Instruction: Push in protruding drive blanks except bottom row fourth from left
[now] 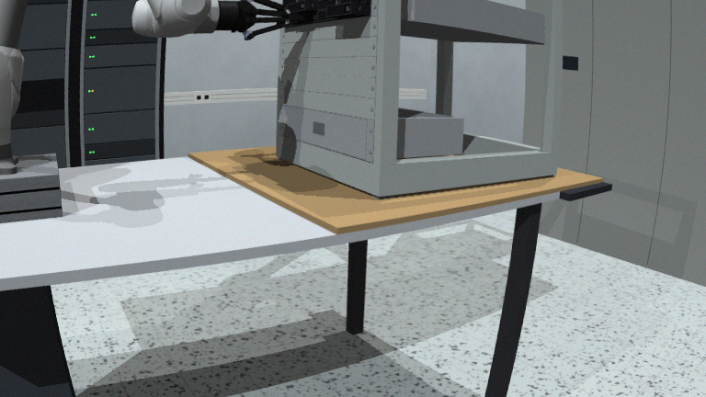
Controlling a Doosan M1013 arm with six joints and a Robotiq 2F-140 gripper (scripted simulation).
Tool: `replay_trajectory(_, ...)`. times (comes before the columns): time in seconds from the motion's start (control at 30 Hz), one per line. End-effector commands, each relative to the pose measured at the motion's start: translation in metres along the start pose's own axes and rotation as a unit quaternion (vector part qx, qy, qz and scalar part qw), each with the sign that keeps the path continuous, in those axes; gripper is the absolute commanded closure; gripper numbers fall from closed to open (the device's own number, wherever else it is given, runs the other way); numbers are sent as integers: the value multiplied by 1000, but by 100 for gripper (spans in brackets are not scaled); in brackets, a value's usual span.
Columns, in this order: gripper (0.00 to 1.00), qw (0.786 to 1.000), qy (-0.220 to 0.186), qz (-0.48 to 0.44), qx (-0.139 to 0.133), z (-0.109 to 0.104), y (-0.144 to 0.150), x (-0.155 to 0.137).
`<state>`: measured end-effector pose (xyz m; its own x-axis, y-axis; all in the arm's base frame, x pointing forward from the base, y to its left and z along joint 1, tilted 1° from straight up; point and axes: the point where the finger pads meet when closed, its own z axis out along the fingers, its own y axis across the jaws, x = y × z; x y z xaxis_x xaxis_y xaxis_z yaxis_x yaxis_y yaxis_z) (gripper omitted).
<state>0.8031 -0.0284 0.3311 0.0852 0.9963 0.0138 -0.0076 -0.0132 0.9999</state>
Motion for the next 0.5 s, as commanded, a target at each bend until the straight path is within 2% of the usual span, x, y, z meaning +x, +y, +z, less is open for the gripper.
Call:
replay_trajectory(0.0, 90, 1000, 0, 0, -1, 0, 1, 0)
replay_trajectory(0.47, 90, 1000, 0, 0, -1, -5, 1, 0)
